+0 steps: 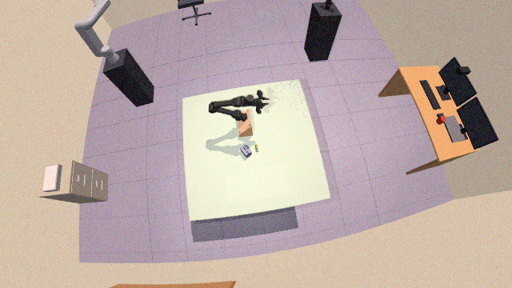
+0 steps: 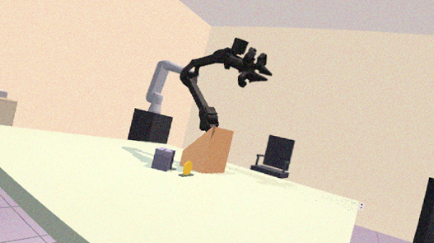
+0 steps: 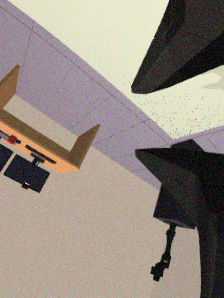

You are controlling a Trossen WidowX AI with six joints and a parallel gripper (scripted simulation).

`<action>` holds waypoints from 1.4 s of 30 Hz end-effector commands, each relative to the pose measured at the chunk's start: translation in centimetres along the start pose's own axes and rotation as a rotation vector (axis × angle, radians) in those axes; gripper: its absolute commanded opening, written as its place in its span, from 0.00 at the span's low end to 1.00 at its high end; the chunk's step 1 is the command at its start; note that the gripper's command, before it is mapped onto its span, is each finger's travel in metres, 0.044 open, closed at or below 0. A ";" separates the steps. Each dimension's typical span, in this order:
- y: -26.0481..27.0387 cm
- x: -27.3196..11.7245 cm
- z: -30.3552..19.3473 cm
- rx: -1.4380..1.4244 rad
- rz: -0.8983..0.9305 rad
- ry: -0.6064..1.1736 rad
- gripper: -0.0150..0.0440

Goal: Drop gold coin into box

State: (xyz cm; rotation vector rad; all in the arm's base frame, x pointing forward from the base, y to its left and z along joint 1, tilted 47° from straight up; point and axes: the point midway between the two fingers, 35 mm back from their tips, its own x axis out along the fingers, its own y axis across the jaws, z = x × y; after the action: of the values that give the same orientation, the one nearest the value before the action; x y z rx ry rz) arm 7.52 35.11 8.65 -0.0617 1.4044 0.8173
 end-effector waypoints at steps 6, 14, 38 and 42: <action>-15.0 1.6 4.1 0.205 -0.478 -0.014 0.53; -27.1 0.0 3.2 0.371 -0.858 0.092 0.53; -41.9 -3.6 -4.2 0.528 -1.260 0.367 0.53; -42.7 -3.4 -4.9 0.528 -1.261 0.367 0.53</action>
State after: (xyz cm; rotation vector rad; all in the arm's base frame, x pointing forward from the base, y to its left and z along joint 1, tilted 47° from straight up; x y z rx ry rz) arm 26.72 0.72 -6.73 -0.6276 1.5175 -0.6332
